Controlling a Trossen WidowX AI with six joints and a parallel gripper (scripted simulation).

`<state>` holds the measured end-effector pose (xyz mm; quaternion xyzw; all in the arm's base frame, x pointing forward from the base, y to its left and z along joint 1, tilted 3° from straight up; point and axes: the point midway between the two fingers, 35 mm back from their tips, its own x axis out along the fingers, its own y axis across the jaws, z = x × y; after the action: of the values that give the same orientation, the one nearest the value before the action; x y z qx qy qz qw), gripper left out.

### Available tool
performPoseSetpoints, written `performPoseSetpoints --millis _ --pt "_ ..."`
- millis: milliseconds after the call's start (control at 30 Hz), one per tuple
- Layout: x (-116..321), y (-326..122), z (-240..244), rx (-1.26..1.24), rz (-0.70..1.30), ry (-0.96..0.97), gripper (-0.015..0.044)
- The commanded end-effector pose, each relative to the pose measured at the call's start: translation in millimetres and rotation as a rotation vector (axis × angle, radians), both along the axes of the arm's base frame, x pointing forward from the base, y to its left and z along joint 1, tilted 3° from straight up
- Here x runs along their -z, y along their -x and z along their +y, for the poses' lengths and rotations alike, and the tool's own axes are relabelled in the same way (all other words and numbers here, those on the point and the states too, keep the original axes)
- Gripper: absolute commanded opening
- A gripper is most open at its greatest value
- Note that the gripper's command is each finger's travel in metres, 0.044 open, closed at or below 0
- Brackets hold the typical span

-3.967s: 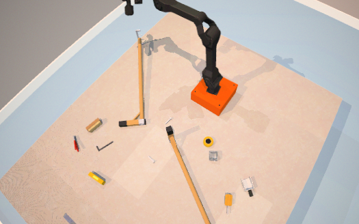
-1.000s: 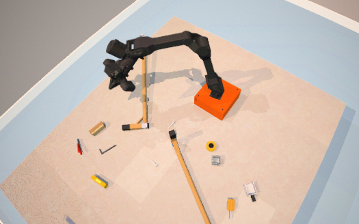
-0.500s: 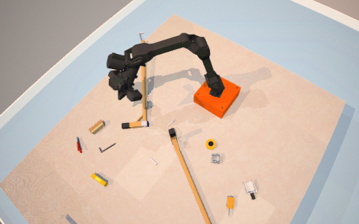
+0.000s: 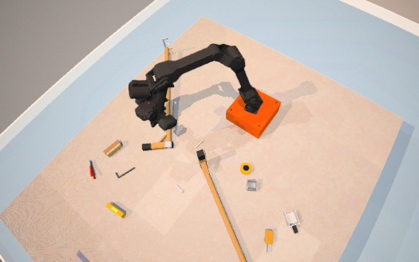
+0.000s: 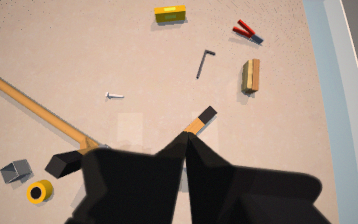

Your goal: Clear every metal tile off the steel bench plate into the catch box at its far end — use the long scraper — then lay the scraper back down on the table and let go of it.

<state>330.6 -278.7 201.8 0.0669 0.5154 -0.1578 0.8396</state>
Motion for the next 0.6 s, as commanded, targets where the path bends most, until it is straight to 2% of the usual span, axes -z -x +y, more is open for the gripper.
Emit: performPoseSetpoints --millis 0,567 --pt "14 -1 12 -0.009 0.068 -0.034 0.0000" --pt "39 7 69 -0.074 0.313 -0.099 0.0000"
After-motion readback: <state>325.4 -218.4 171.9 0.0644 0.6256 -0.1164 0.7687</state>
